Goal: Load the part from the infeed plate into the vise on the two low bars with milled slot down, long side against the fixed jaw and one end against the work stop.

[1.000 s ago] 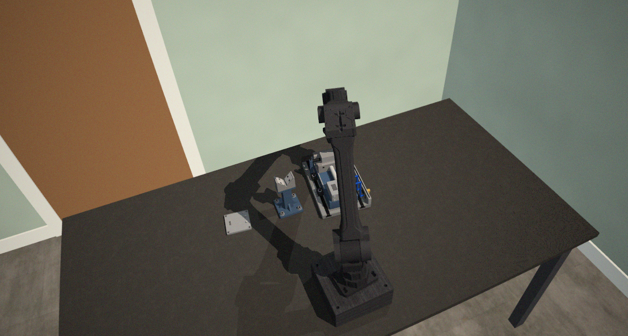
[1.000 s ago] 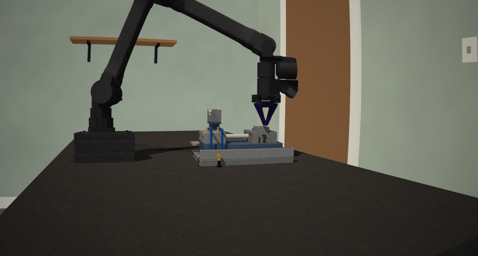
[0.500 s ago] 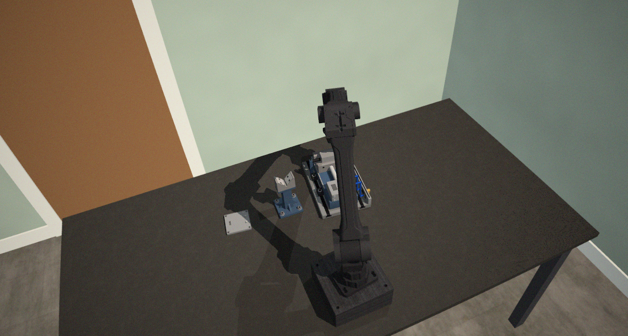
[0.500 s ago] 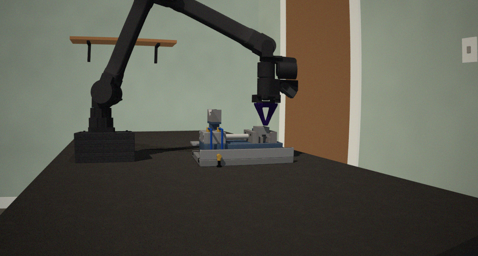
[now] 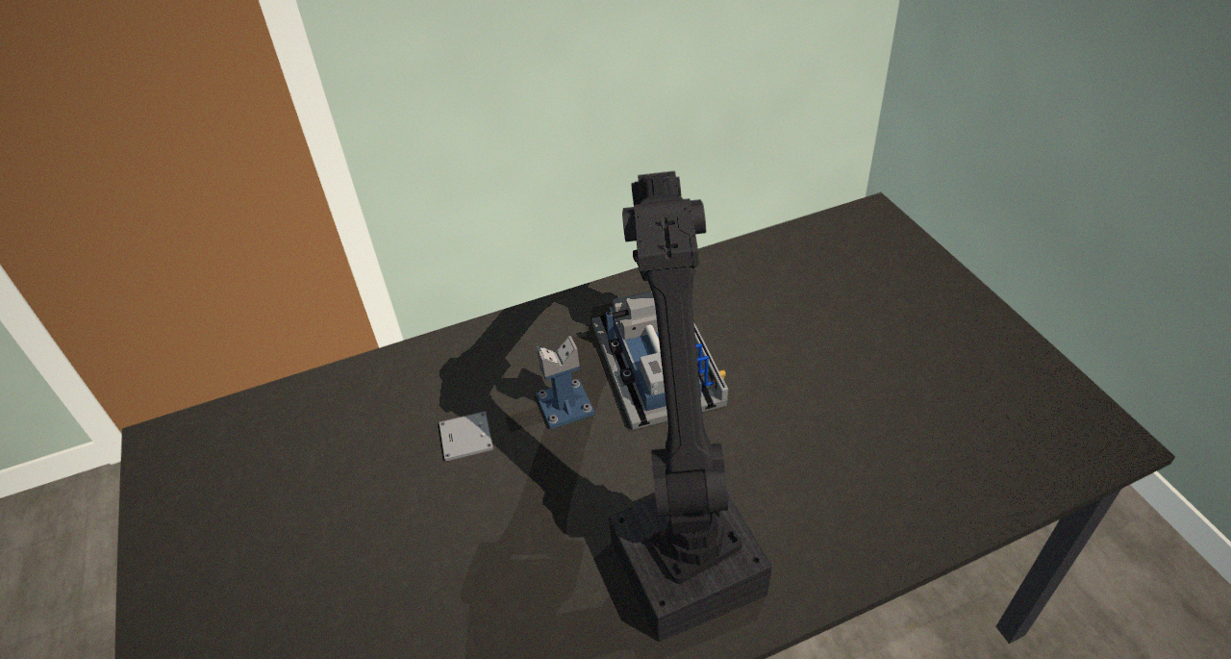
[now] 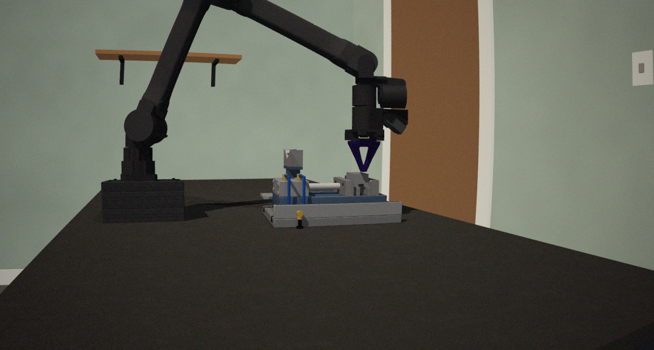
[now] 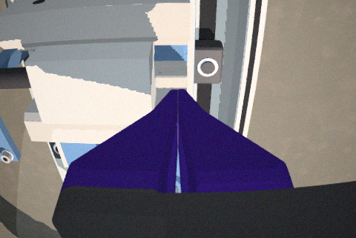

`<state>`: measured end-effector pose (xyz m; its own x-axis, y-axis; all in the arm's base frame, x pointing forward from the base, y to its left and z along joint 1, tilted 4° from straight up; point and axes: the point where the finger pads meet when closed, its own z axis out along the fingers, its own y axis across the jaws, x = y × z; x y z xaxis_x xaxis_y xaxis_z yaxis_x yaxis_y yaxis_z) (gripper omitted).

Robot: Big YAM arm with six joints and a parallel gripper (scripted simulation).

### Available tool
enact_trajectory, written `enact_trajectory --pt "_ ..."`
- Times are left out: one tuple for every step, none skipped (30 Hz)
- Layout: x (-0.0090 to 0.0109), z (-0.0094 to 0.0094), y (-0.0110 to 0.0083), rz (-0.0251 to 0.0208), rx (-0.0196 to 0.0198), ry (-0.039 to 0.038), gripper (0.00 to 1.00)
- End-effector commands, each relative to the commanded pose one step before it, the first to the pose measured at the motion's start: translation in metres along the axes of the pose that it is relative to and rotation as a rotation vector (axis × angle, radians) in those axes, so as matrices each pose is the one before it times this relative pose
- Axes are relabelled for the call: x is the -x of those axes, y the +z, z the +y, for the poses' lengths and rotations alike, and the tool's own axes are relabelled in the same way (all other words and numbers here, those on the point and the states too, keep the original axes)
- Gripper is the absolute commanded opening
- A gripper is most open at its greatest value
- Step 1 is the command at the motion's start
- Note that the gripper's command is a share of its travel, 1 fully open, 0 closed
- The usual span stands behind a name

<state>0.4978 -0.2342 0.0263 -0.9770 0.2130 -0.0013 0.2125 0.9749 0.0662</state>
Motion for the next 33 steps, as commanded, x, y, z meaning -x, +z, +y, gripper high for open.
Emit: enact_trajectory --pt "0.01293 0.00298 0.00454 -0.01371 -0.00321 -0.00294 0.00" --pt "-0.00119 0.00030 0.00109 0.00304 0.00073 0.00010 0.00" --pt "-0.00140 0.00036 0.00113 0.00382 0.00092 0.00012 0.00" --pt "-0.00107 0.00028 0.00117 0.00242 0.00058 0.00003 0.00" --pt "-0.00075 0.00020 0.00120 0.00106 0.00025 -0.00004 0.00" --pt "-0.00101 0.00026 0.00123 0.00204 0.00049 0.00003 0.00" --pt "-0.00146 0.00037 0.00125 0.00384 0.00092 0.00014 0.00" --pt "-0.00146 0.00037 0.00126 0.00381 0.00091 0.00012 0.00" --pt "0.00074 -0.00005 -0.00030 -0.00153 -0.00037 -0.00025 0.00" --pt "0.00269 -0.00043 -0.00163 -0.00646 -0.00155 -0.00056 0.00" --pt "0.00123 -0.00018 -0.00014 -0.00387 -0.00093 -0.00039 0.00" --pt "-0.00090 0.00025 0.00104 0.00205 0.00049 -0.00005 0.00" --pt "-0.00219 0.00053 0.00123 0.00679 0.00163 0.00030 0.00" --pt "0.00000 0.00000 0.00000 0.00000 0.00000 0.00000 0.00" --pt "0.00000 0.00000 0.00000 0.00000 0.00000 0.00000 0.00" --pt "-0.00132 0.00018 0.00122 0.00317 0.00076 0.00023 0.00" --pt "0.00074 -0.00017 0.00020 -0.00278 -0.00066 -0.00007 0.00" --pt "0.00234 -0.00046 -0.00135 -0.00574 -0.00137 -0.00030 0.00" --pt "0.00128 -0.00023 -0.00072 -0.00289 -0.00069 -0.00021 0.00" --pt "-0.00079 0.00016 0.00086 0.00183 0.00044 0.00006 0.00" --pt "-0.00157 0.00032 0.00105 0.00452 0.00108 0.00026 0.00" --pt "-0.00108 0.00020 0.00100 0.00263 0.00063 0.00020 0.00" --pt "-0.00043 0.00005 0.00096 0.00007 0.00002 0.00004 0.00" --pt "0.00111 -0.00021 -0.00065 -0.00245 -0.00059 -0.00016 0.00" --pt "0.00157 -0.00027 -0.00129 -0.00290 -0.00069 -0.00020 0.00" --pt "0.00015 -0.00004 0.00026 -0.00076 -0.00018 -0.00008 0.00" --pt "-0.00053 0.00008 0.00074 0.00083 0.00020 0.00003 0.00" --pt "-0.00109 0.00022 0.00067 0.00324 0.00078 0.00023 0.00" --pt "-0.00057 0.00009 0.00060 0.00126 0.00030 0.00012 0.00" --pt "-0.00039 0.00006 0.00055 0.00062 0.00015 0.00006 0.00" --pt "0.00000 0.00000 0.00000 0.00000 0.00000 0.00000 0.00" --pt "0.00000 0.00000 0.00000 0.00000 0.00000 0.00000 0.00" --pt "0.00551 -0.00101 -0.00461 -0.01148 -0.00275 -0.00082 0.00"
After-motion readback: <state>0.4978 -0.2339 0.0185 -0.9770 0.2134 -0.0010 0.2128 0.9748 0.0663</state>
